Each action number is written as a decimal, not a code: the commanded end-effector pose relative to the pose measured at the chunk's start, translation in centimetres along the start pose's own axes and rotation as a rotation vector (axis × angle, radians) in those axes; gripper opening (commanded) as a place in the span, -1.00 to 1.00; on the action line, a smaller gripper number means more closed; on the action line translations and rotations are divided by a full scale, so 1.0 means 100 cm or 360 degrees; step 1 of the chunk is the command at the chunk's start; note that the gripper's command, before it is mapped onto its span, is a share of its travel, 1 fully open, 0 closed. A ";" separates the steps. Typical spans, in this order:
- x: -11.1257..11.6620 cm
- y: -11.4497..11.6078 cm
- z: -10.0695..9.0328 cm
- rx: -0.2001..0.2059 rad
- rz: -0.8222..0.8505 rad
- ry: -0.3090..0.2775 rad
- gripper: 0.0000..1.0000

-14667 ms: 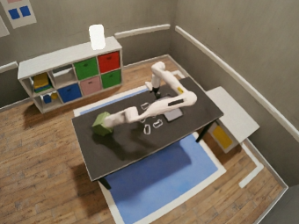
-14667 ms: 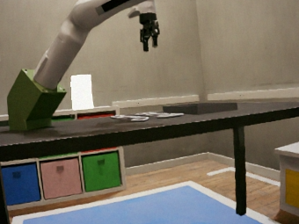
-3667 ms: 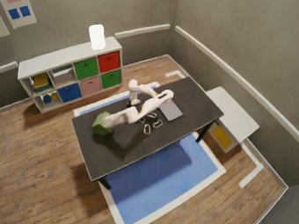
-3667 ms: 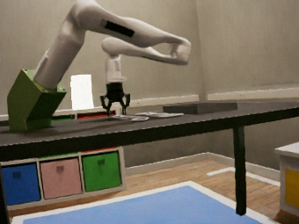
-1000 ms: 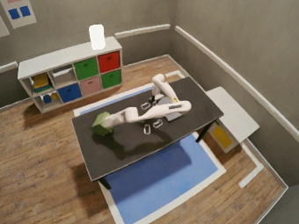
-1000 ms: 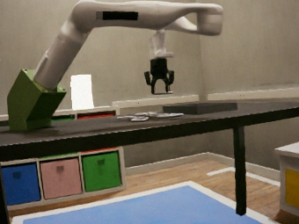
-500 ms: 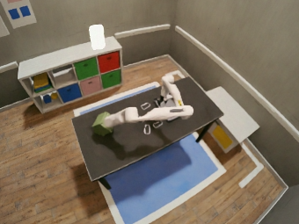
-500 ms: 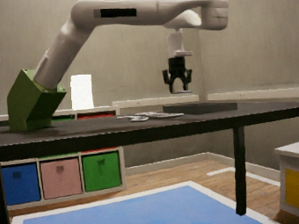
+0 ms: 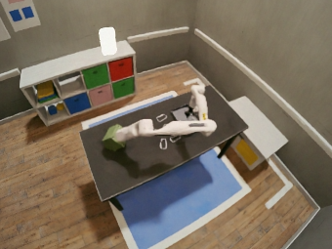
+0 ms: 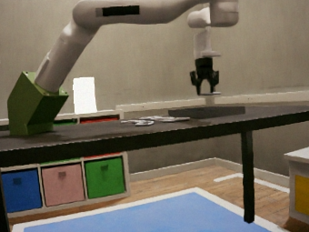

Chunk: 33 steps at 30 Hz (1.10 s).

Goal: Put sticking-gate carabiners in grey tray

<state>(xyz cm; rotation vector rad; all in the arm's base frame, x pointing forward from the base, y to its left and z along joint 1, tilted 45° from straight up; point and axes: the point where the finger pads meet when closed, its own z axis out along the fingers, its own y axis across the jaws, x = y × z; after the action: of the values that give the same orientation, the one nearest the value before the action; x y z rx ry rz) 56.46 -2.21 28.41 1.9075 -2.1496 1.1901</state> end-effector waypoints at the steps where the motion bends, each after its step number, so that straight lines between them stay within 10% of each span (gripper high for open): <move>1: -0.001 -0.002 0.039 0.0011 0.0014 -0.0013 -1.00; 33: -0.001 -0.005 0.075 0.0016 0.0032 -0.0021 -1.00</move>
<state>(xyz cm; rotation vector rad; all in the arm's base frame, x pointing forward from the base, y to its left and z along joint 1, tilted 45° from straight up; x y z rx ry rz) 59.98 -6.06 23.31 1.9012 -2.1809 1.1937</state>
